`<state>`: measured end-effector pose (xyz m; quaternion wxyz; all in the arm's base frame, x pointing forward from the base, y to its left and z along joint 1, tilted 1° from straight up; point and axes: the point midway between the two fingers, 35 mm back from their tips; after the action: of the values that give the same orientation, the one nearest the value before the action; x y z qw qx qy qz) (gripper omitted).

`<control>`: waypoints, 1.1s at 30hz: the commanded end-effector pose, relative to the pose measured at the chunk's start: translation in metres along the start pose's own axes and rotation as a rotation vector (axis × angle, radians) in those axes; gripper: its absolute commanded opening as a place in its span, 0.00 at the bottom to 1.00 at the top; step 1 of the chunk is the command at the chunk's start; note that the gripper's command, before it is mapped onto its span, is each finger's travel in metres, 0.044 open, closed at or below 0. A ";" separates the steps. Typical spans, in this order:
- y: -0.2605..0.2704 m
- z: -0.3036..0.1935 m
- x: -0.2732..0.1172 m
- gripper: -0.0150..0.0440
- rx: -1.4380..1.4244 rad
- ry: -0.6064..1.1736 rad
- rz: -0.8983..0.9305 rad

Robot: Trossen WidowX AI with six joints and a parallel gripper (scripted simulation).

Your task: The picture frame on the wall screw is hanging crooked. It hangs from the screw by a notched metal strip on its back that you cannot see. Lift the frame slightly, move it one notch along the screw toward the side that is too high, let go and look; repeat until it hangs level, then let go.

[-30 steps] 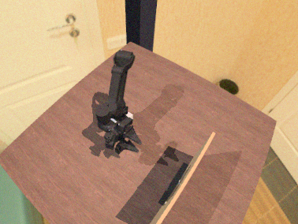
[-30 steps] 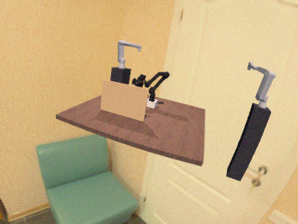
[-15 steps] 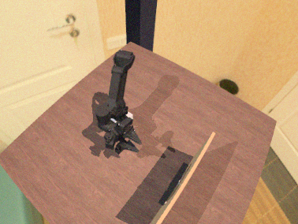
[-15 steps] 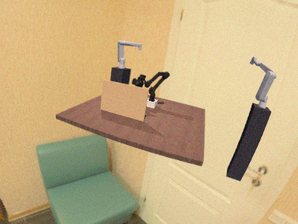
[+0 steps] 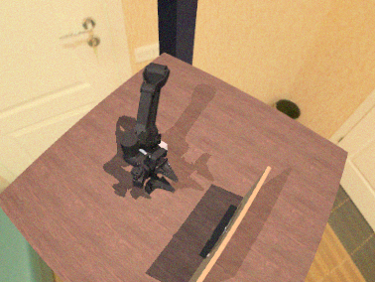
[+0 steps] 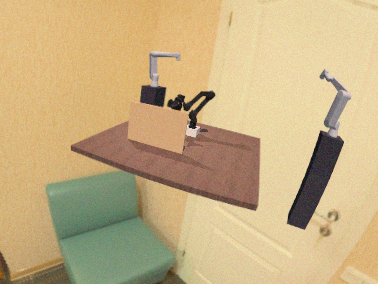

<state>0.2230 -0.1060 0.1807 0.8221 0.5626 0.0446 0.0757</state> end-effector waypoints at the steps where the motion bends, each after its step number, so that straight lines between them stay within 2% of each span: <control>1: -0.001 0.000 0.000 0.69 -0.002 -0.005 -0.002; 6: -0.002 0.001 0.004 0.69 0.000 0.000 0.000; 18: -0.038 -0.011 0.075 0.69 -0.002 -0.007 0.004; 33: -0.037 -0.016 0.074 0.69 -0.001 -0.007 0.004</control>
<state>0.2969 -0.0919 0.1425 0.8216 0.5631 0.0408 0.0784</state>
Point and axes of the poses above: the point midway between the two fingers, 35 mm back from their tips, its own x axis out along the fingers, its own y axis across the jaws, z = x × y, and after that the axes turned 4 degrees about -x, right-handed
